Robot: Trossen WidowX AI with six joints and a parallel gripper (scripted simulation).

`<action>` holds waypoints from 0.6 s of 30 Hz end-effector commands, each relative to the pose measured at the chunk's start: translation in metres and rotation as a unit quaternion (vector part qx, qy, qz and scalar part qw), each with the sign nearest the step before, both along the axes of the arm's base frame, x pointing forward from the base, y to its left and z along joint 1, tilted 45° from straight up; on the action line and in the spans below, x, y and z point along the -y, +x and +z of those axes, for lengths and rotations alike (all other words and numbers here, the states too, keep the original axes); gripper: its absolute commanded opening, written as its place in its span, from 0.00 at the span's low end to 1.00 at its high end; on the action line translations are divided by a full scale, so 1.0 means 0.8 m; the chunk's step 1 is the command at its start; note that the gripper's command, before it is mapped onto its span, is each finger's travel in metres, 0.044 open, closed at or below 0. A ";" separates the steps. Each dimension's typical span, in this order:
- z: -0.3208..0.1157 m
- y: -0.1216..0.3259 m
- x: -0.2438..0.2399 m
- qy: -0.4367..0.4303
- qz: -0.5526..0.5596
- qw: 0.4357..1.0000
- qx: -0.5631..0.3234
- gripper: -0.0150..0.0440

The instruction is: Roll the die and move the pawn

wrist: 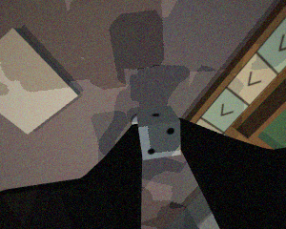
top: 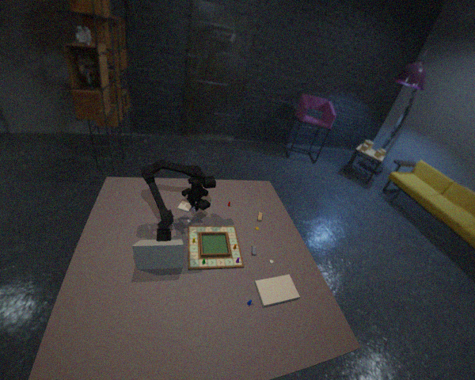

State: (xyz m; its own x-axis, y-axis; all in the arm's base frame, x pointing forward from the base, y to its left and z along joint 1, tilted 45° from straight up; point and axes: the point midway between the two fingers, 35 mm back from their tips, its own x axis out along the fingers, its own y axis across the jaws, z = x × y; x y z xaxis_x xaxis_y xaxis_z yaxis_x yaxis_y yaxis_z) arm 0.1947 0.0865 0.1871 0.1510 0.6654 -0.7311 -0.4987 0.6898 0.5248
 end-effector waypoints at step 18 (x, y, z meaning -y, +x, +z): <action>0.037 0.007 0.050 0.021 -0.087 0.994 -0.069 0.25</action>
